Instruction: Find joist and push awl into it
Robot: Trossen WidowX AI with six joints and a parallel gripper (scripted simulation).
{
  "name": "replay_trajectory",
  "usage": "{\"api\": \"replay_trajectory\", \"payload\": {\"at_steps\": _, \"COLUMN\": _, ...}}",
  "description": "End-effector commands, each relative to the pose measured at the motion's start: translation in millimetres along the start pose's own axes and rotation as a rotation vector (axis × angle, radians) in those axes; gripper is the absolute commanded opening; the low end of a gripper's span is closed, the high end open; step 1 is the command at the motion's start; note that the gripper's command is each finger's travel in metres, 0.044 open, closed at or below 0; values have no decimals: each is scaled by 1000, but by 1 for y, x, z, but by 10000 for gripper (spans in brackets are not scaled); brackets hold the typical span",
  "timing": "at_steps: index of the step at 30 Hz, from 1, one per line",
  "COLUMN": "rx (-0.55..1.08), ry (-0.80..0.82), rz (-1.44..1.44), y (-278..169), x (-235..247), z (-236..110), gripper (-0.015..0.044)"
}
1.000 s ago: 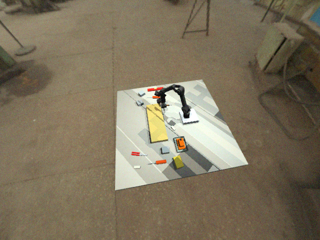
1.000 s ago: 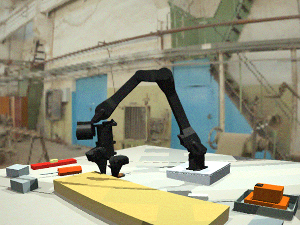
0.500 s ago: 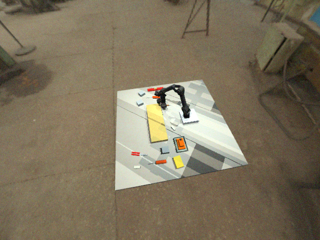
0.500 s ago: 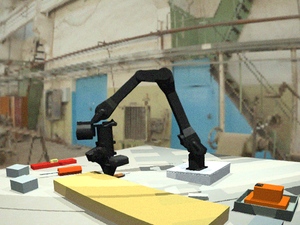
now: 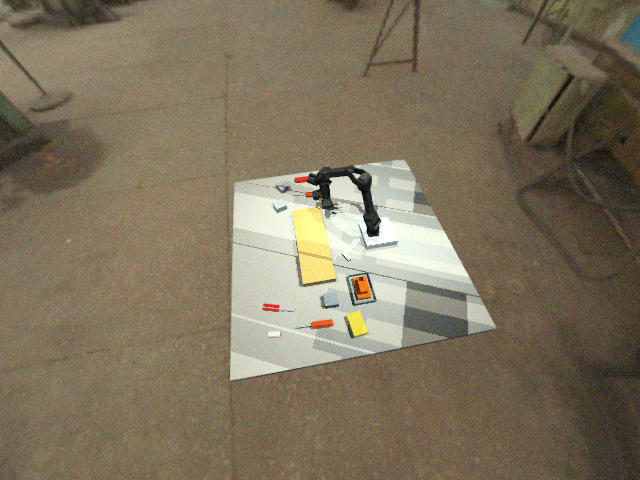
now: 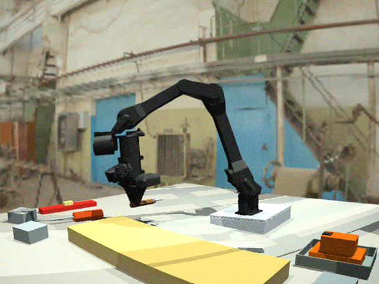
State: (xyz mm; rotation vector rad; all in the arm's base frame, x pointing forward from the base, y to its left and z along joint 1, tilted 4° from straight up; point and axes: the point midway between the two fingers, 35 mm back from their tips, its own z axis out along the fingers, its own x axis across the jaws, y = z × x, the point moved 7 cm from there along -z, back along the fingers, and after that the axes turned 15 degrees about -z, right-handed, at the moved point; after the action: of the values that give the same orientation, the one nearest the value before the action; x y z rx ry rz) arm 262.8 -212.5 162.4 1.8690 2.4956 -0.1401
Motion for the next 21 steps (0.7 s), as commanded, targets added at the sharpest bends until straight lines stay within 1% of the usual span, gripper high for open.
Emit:
{"api": "replay_trajectory", "payload": {"at_steps": 1, "rx": -6, "ry": -13, "rz": 6, "y": -4, "x": 3, "z": -36, "gripper": 0}}
{"api": "replay_trajectory", "payload": {"at_steps": 5, "rx": -6, "ry": -12, "rz": 6, "y": -8, "x": 6, "z": -58, "gripper": 0}}
{"api": "replay_trajectory", "payload": {"at_steps": 11, "rx": -6, "ry": -27, "rz": 9, "y": -8, "x": 7, "z": -59, "gripper": 0}}
{"api": "replay_trajectory", "payload": {"at_steps": 14, "rx": -8, "ry": -83, "rz": 21, "y": -8, "x": 9, "z": -61, "gripper": 0}}
{"api": "replay_trajectory", "payload": {"at_steps": 21, "rx": -29, "ry": -282, "rz": 78, "y": -9, "x": 17, "z": -69, "gripper": 0}}
